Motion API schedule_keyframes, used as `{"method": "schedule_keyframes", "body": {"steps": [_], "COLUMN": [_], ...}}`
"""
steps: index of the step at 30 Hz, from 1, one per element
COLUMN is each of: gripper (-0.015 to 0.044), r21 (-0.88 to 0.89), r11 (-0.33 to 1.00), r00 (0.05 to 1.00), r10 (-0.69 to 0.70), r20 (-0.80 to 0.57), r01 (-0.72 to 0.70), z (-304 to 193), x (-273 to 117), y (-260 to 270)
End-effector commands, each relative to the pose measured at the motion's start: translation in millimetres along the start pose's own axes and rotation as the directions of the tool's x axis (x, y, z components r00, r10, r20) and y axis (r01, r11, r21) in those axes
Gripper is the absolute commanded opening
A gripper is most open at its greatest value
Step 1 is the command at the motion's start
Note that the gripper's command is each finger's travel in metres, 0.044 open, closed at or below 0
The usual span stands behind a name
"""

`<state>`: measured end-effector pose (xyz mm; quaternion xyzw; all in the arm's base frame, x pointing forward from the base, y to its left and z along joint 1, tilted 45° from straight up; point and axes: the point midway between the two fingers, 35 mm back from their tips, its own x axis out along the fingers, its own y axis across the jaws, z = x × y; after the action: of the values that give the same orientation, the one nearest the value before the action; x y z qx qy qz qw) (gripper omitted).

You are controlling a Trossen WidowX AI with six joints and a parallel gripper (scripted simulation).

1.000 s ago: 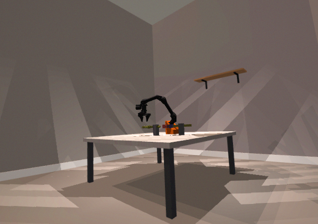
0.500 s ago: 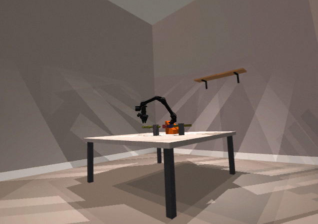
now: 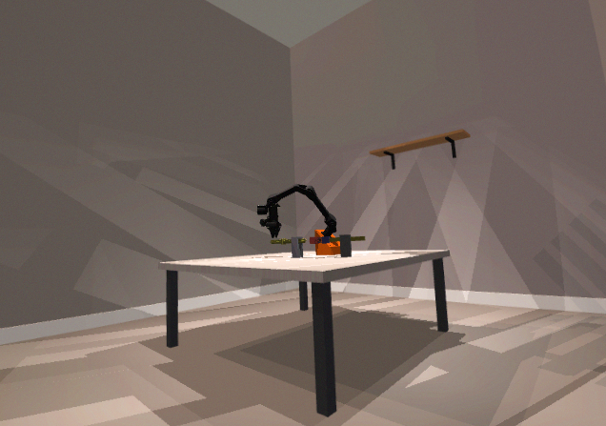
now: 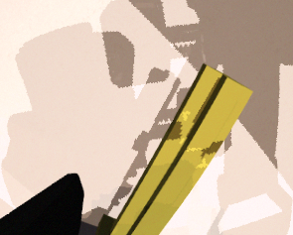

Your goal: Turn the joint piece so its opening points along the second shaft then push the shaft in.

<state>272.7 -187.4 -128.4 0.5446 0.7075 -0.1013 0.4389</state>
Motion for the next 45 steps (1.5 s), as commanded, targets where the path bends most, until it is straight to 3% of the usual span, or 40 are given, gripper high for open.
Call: {"method": "schedule_keyframes", "body": {"steps": [1, 14, 42, 45], "gripper": [0.044, 0.044, 0.044, 0.0361], "r21": [0.164, 0.552, 0.557, 0.557], "r11": [0.986, 0.833, 0.83, 0.83], "r00": [1.0, 0.999, 0.999, 0.999], "r10": [-0.011, -0.028, -0.027, -0.027], "r20": [-0.016, -0.028, -0.03, -0.03], "r01": [0.014, 0.038, 0.039, 0.039], "z": [-2, -2, -3, -3], "x": [11, 30, 59, 59], "y": [-1, 0, -1, -1]}}
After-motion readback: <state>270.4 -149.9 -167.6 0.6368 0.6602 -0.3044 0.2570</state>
